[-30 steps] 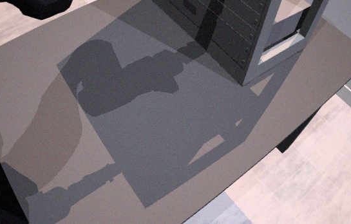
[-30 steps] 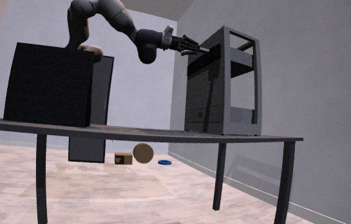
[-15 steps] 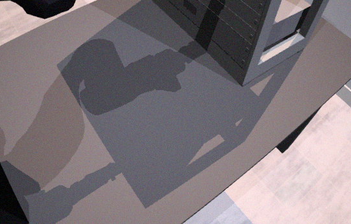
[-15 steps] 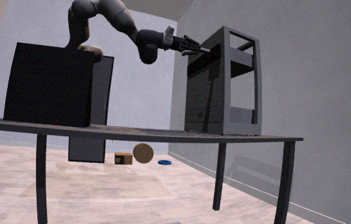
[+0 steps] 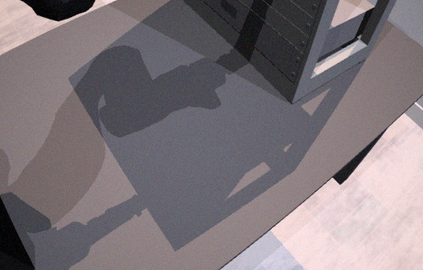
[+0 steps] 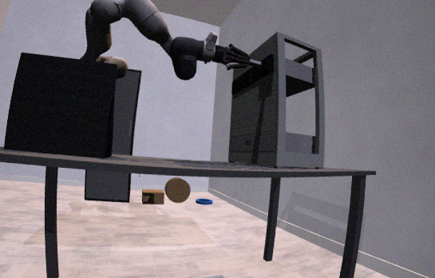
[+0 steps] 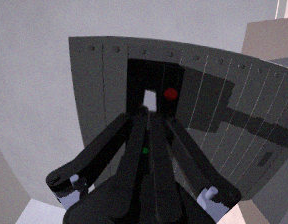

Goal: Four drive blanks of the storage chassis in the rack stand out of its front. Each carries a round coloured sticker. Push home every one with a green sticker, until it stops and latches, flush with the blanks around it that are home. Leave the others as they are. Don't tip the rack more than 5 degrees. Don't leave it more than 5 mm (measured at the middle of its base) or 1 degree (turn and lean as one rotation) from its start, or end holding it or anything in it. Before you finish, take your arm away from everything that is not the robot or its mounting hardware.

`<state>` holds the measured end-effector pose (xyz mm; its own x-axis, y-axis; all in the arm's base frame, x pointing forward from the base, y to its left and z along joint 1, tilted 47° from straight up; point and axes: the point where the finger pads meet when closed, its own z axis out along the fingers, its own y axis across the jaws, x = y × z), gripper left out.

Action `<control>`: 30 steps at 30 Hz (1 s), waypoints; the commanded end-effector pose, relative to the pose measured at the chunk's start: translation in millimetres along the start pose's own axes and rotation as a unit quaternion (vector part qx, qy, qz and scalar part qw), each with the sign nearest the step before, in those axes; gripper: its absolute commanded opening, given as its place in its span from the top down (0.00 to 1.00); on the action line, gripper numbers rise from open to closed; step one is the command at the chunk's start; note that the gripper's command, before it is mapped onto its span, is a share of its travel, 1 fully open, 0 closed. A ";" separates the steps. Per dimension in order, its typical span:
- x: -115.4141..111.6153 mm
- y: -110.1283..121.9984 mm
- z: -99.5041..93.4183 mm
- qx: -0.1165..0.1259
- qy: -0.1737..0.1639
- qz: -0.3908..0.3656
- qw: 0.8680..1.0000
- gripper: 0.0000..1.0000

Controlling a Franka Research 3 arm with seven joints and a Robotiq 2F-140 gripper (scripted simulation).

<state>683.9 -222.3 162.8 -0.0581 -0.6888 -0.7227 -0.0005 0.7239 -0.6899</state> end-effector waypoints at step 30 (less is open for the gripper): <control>-5.8 3.5 13.8 -0.001 -0.002 0.005 1.000 1.00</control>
<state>696.0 -221.2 162.8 -0.0607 -0.6881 -0.7231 0.0022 0.7243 -0.6895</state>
